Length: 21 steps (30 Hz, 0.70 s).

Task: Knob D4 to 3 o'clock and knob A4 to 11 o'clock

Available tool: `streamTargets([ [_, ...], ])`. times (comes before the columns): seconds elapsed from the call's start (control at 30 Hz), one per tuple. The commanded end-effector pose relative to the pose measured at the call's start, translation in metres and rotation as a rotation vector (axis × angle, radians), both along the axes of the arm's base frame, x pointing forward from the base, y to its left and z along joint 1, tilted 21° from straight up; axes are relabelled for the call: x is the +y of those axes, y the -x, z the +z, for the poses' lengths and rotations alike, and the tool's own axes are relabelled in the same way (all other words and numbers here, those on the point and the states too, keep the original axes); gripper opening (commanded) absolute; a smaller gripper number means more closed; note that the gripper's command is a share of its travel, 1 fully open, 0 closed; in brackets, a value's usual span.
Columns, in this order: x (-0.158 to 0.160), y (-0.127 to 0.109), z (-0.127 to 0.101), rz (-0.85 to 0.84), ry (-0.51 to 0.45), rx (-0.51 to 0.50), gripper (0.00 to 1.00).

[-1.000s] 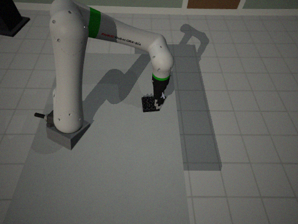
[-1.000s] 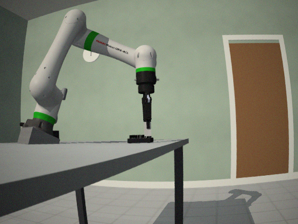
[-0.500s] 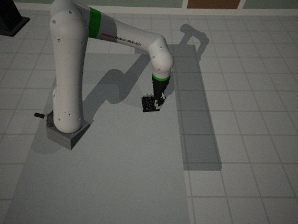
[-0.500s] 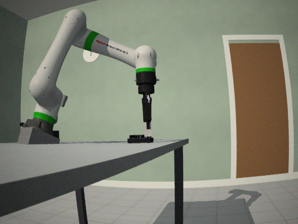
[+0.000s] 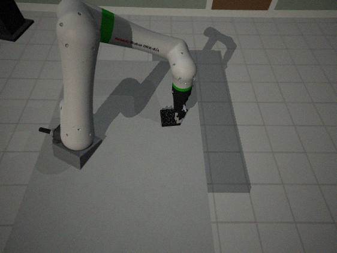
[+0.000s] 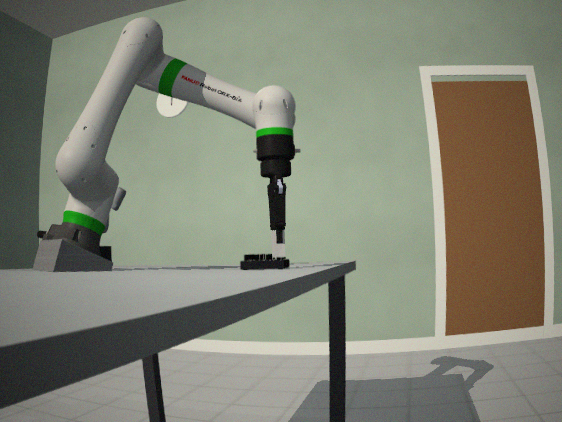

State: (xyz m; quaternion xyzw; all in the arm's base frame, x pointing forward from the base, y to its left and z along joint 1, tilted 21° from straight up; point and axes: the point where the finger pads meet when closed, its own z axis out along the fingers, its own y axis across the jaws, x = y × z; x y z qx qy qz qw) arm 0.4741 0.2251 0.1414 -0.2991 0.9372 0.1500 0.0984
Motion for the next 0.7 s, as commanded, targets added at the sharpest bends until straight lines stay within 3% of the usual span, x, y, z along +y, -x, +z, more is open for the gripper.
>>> streamTargets([
  [0.0,0.0,-0.0002,0.0002,0.0,0.0,0.0,0.12],
  [0.3,0.0,-0.0002,0.0002,0.0,0.0,0.0,0.12],
  [0.33,0.0,-0.0002,0.0002,0.0,0.0,0.0,0.05],
  [0.67,0.0,-0.0002,0.0002,0.0,0.0,0.0,0.05],
])
